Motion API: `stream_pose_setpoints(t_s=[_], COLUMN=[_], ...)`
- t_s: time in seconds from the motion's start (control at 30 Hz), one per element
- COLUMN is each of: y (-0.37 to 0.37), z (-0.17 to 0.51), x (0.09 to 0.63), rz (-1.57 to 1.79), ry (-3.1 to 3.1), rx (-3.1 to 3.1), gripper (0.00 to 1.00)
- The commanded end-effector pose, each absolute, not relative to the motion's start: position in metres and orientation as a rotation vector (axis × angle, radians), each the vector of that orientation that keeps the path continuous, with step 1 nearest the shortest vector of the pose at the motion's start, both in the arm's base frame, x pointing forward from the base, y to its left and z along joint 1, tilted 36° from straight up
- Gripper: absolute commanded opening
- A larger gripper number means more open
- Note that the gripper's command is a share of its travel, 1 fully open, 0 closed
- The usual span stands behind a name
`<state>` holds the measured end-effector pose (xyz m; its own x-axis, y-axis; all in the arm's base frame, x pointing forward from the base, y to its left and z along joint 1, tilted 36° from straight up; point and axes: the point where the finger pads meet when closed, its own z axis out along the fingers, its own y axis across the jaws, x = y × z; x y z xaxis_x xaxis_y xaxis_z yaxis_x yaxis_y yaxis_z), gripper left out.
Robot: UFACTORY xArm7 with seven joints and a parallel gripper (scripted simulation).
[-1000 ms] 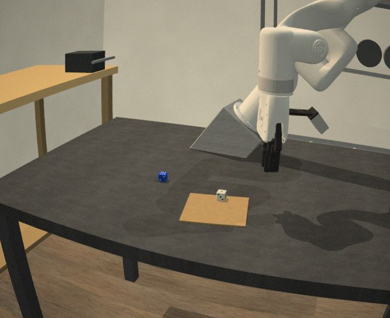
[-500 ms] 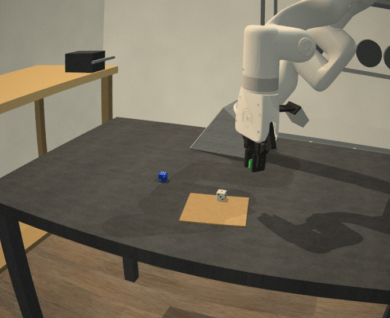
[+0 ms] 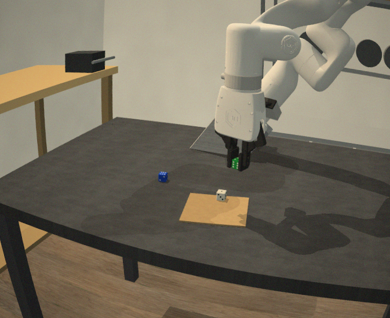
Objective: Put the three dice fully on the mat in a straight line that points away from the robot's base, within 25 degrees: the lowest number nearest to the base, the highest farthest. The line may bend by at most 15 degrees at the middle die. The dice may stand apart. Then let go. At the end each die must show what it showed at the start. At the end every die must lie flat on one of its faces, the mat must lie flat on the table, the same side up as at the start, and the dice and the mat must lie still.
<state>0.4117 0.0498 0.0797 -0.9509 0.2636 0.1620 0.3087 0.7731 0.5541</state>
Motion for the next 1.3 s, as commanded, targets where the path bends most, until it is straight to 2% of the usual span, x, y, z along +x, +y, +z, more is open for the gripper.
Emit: stream_pose_setpoints(t_s=[0.0,0.43,1.27], y=[0.037,0.019,0.028], z=[0.073,0.06,0.046], x=[0.418,0.423,0.424], rz=[-0.966,-0.983,-0.984], ry=[-2.965,-3.043,-3.045], rx=[-0.223,0.143,0.155], gripper=[0.15,0.15,0.15])
